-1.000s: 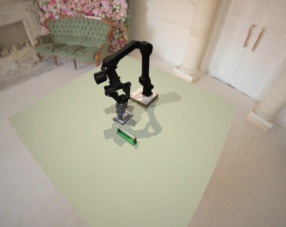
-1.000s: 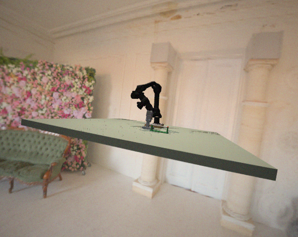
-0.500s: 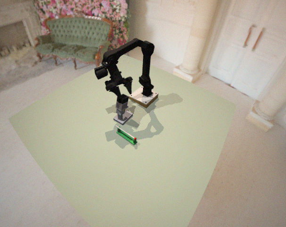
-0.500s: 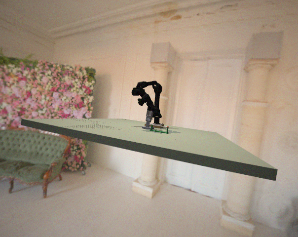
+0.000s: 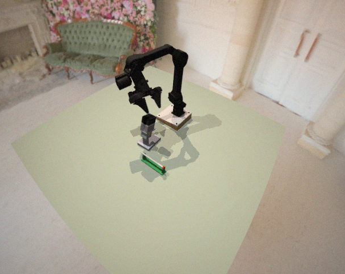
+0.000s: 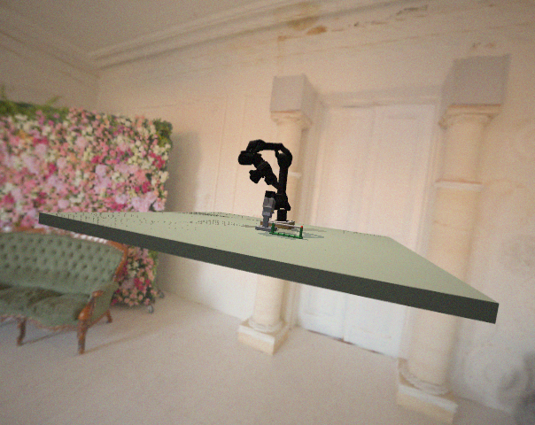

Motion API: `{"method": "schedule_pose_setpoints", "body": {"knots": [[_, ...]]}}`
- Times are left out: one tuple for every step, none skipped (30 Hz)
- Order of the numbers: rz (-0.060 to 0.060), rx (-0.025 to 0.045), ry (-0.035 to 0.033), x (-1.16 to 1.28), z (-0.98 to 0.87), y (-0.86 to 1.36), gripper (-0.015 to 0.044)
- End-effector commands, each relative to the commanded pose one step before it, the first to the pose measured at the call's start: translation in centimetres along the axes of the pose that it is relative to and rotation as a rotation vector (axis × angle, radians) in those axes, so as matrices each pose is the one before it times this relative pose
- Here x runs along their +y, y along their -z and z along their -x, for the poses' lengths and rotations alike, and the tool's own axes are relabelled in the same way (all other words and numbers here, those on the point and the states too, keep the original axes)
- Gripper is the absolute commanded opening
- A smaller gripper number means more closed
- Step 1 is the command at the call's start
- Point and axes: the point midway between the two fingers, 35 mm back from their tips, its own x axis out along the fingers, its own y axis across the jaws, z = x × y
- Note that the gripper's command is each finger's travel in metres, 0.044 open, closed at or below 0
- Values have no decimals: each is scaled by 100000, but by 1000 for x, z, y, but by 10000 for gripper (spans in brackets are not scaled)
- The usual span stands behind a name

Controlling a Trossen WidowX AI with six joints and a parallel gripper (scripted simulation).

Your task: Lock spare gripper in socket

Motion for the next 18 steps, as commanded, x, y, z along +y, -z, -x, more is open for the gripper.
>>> {"method": "schedule_pose_setpoints", "body": {"knots": [[-489,135,179,224,445,556,440],[-190,-147,-240,67,151,196,440],[-129,-322,-516,68,187,231,440],[-42,-305,-491,58,141,173,440],[-15,-307,-499,60,131,152,440],[-7,-297,-488,66,126,147,440],[-6,-311,-516,64,132,149,440],[-5,-314,-527,61,134,153,440],[-5,-312,-531,61,135,155,440],[-5,-310,-535,62,137,155,440],[-5,-309,-538,63,138,156,440],[-5,-306,-541,64,139,156,440],[-5,-303,-542,65,140,155,440],[-5,-286,-519,68,135,154,440],[40,637,1458,-191,-430,-604,440],[0,0,0,0,0,0,440],[0,0,0,0,0,0,440],[0,0,0,0,0,0,440]]}}
